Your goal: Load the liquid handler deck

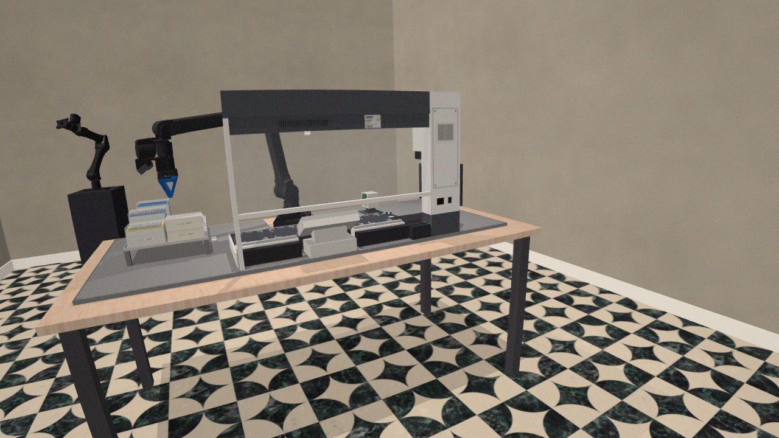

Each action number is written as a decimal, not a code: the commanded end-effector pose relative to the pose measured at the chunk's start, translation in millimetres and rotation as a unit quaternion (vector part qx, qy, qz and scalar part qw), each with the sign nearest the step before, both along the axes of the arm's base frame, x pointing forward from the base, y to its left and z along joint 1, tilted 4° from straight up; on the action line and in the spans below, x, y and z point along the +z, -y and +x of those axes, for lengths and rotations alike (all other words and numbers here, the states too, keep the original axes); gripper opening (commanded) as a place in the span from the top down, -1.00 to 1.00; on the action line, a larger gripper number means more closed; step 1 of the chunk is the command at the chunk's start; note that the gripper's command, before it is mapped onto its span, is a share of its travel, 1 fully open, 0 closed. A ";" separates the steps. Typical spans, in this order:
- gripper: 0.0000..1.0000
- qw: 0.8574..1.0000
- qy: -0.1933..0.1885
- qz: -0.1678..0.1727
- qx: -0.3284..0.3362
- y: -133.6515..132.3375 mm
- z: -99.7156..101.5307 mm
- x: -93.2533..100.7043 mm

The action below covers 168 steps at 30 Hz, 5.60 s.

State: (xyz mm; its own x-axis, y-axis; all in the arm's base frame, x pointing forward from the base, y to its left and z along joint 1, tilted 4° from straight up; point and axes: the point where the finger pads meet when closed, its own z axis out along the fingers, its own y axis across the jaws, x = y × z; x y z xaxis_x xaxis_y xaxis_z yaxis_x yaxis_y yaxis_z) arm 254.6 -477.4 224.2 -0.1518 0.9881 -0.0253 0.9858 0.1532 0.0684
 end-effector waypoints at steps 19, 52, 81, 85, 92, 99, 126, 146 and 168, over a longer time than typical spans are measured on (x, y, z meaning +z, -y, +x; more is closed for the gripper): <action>-1.00 1.000 0.016 -0.023 -0.009 -37.5 93.4 29.8; -1.00 1.000 0.018 -0.023 -0.009 -47.9 97.9 30.2; -1.00 1.000 0.015 -0.026 -0.010 -37.0 -4.9 20.1; -1.00 1.000 0.013 -0.025 -0.009 -31.5 -9.6 21.1; -1.00 1.000 0.013 -0.025 -0.009 -31.5 -9.5 21.1; -1.00 1.000 0.013 -0.025 -0.009 -31.5 -9.5 21.1; -1.00 1.000 0.012 -0.026 -0.010 -29.9 -62.4 14.8; -1.00 1.000 0.008 -0.027 -0.009 -15.6 -117.9 12.6; -1.00 1.000 0.008 -0.027 -0.009 -15.6 -117.9 12.6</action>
